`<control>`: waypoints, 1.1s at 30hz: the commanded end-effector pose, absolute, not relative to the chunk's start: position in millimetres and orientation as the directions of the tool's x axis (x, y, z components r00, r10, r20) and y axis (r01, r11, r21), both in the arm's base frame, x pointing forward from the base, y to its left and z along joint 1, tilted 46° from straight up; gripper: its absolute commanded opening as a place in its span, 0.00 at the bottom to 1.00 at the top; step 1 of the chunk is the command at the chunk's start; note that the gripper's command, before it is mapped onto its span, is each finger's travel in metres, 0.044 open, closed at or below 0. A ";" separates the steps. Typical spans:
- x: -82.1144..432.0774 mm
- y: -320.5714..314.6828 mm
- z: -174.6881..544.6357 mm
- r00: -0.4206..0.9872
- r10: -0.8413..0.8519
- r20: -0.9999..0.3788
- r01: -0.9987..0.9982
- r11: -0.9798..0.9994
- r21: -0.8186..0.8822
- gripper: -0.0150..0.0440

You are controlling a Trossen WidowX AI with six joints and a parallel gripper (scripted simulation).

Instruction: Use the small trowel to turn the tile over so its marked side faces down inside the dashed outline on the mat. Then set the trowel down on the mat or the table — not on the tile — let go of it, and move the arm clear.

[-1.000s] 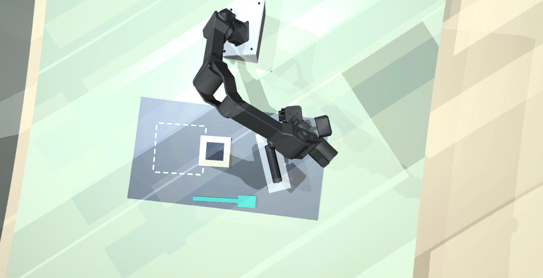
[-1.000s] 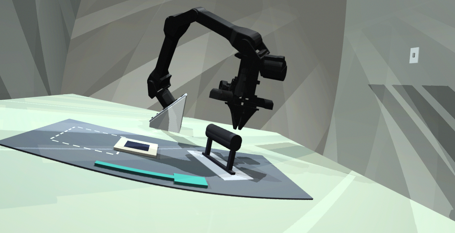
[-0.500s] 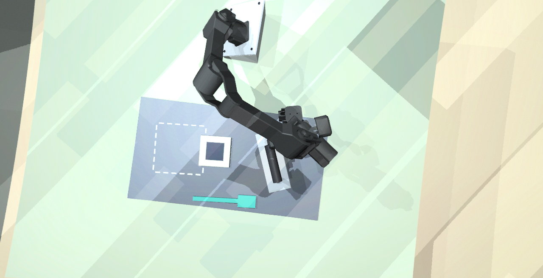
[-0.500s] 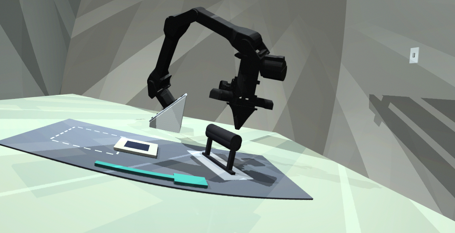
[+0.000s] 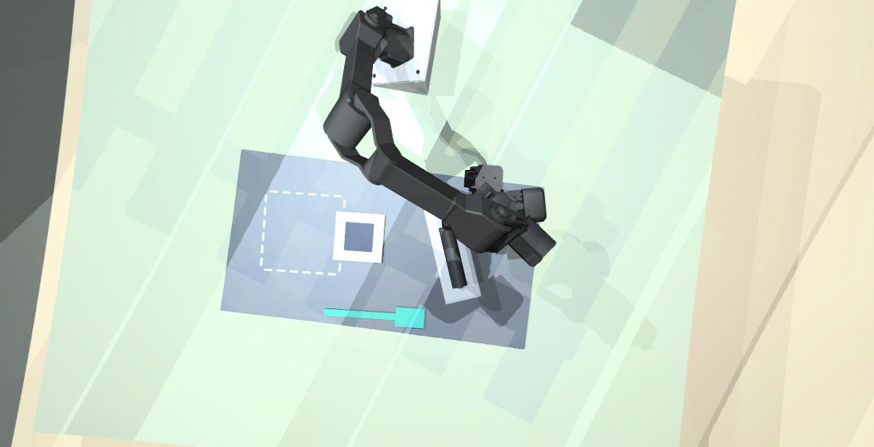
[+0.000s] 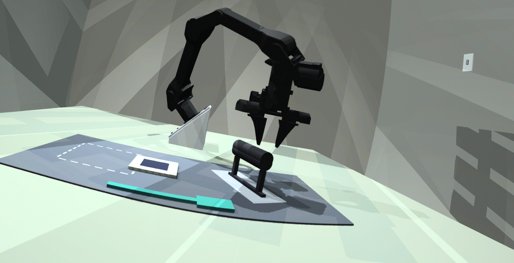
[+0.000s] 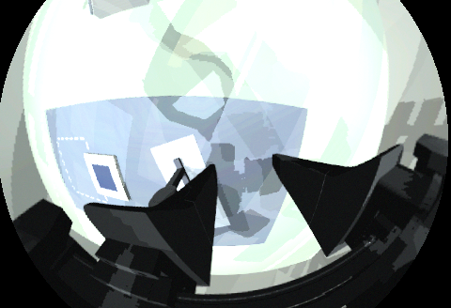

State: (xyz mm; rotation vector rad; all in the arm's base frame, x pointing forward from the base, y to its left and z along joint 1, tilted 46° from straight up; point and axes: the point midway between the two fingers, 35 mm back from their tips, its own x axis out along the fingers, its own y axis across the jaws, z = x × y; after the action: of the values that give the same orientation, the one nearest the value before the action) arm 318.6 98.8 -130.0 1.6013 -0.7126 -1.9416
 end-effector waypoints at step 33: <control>364.4 85.7 -106.1 -0.156 -0.681 -0.716 -0.920 -0.164 0.357 0.71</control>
State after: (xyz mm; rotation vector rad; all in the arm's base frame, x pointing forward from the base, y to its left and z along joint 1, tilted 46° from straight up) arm 359.1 86.7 -109.6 2.1486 -2.0182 -1.5654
